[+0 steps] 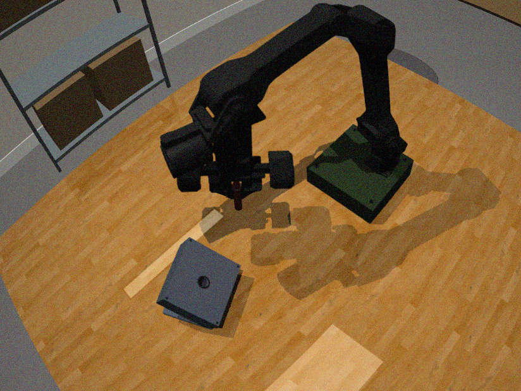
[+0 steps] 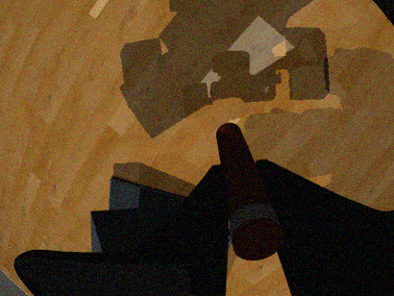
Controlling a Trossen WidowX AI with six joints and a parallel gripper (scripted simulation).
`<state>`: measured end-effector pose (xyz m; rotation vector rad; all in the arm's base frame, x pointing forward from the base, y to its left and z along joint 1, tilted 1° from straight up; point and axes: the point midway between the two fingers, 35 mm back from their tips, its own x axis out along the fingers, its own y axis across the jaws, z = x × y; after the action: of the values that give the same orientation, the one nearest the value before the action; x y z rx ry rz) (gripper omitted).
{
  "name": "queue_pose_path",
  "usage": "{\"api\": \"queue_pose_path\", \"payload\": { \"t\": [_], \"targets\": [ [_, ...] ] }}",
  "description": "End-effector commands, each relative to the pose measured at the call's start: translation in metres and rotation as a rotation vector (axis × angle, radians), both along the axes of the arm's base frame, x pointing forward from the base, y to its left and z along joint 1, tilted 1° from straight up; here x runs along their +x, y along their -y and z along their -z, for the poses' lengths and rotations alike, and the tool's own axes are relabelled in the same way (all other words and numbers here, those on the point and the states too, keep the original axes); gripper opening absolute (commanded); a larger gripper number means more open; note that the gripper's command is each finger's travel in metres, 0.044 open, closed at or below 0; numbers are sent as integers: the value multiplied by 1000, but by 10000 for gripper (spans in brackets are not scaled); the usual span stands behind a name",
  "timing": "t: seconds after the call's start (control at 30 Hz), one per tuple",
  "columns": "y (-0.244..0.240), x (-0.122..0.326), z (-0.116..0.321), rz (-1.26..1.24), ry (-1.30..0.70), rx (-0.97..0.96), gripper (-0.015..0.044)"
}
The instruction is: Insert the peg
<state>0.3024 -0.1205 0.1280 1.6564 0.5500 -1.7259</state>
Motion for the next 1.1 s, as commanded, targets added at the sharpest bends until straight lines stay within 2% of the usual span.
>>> {"api": "queue_pose_path", "payload": {
  "t": [0.0,1.07],
  "targets": [
    [-2,7,-2,-13,-1,-24,0],
    [-31,39,-13,-143,9,-161,0]
  ]
}}
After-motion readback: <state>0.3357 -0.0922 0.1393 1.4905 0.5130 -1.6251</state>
